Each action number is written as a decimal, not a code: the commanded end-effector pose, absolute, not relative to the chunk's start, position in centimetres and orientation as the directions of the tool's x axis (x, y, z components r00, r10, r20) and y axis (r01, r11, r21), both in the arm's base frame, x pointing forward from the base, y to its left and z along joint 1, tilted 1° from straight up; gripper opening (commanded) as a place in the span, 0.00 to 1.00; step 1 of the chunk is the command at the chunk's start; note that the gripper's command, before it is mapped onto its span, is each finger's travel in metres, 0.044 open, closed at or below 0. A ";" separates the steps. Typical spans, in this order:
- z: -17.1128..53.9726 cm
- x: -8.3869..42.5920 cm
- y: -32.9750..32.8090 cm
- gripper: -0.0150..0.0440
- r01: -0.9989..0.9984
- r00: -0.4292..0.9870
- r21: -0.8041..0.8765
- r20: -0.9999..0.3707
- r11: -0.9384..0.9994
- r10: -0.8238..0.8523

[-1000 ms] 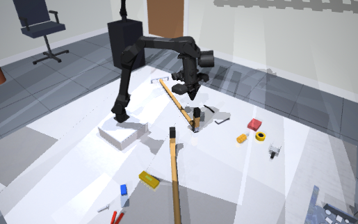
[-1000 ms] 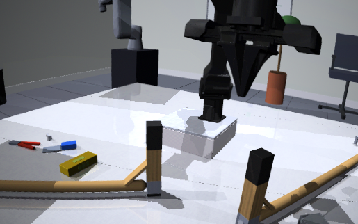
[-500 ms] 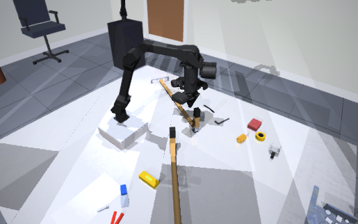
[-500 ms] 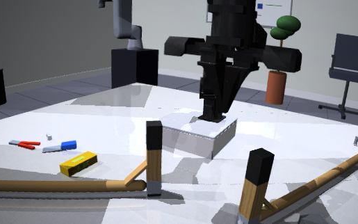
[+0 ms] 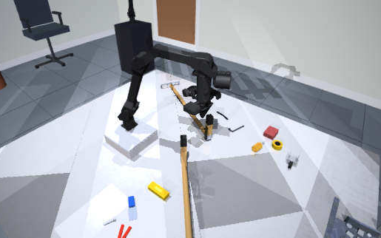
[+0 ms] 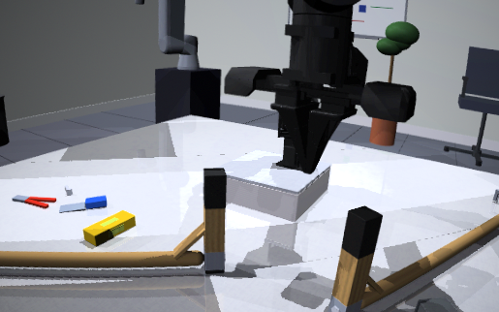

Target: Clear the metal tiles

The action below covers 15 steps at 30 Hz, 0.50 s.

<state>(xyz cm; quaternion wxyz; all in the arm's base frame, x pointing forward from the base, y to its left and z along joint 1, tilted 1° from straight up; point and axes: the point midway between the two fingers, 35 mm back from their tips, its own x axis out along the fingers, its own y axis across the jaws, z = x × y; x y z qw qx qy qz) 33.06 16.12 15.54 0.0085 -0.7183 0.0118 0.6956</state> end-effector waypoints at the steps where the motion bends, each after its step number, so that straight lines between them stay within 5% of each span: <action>1: 14.3 33.1 16.2 0.25 -0.023 0.023 0.005 -1.000 -1.000 -0.006; 15: 11.3 33.3 16.2 0.25 -0.023 0.023 0.005 -1.000 -1.000 -0.006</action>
